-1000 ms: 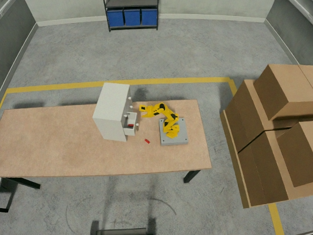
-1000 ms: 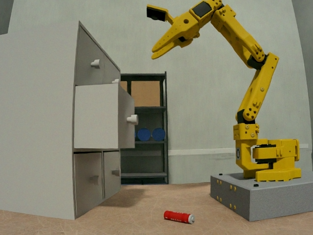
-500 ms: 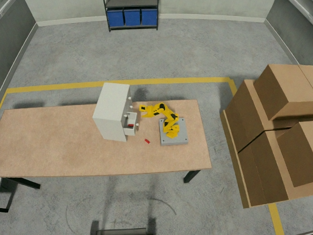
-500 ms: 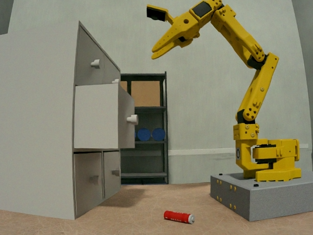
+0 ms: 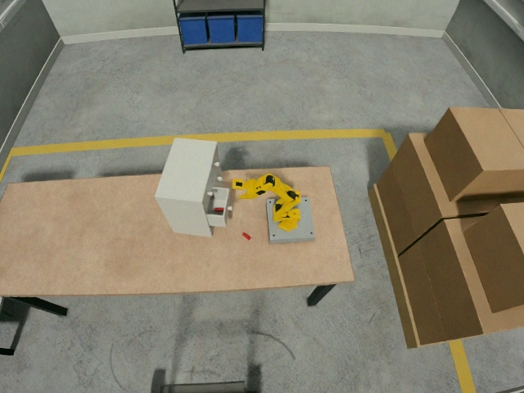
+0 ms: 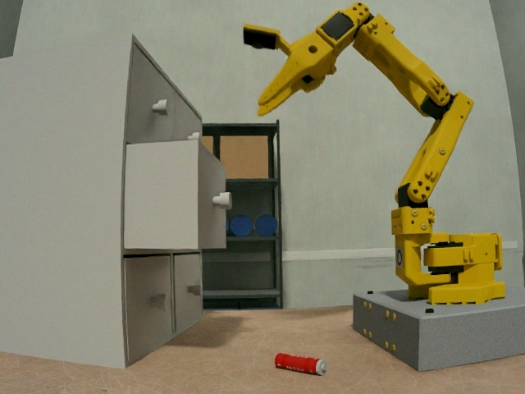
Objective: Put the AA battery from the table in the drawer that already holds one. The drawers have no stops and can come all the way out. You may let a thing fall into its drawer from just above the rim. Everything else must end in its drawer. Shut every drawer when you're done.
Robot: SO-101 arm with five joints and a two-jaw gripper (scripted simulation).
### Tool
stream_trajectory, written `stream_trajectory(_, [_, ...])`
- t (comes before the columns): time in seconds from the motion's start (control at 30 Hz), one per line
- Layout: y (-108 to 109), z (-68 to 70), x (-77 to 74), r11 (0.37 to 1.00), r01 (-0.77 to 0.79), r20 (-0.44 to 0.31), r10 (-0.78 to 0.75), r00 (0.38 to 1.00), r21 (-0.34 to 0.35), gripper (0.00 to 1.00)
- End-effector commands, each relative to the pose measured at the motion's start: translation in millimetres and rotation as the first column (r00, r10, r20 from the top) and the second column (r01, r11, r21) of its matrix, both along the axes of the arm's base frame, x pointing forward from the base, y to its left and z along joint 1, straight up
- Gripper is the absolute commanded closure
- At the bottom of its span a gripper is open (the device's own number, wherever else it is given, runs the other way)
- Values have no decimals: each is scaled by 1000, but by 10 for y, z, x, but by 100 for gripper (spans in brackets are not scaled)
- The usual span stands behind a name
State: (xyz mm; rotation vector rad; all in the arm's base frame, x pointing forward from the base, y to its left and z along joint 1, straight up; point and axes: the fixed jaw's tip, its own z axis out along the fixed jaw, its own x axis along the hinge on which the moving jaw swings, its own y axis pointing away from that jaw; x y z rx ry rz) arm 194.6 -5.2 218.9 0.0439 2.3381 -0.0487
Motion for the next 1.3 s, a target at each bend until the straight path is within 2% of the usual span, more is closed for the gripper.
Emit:
stream_trajectory(0.0, [-19,-133,-38,1000,12,-19,-12,1000,3,79])
stream_trajectory(0.17, [-18,-333,-91,1000,11,-67,-11,998,4,79])
stream_trajectory(0.23, [-18,-333,-91,1000,11,-67,-11,998,4,79])
stream_trajectory(0.73, [-9,-1006,-303,1000,10,-208,-8,978,9,79])
stream_trajectory(0.8, [-9,-1006,-303,1000,10,-208,-8,978,9,79])
stream_trajectory(1.07, [0,-1389,-445,1000,9,-280,-5,960,12,79])
stream_trajectory(1.27, [0,-1389,-445,1000,9,-280,-5,960,12,79])
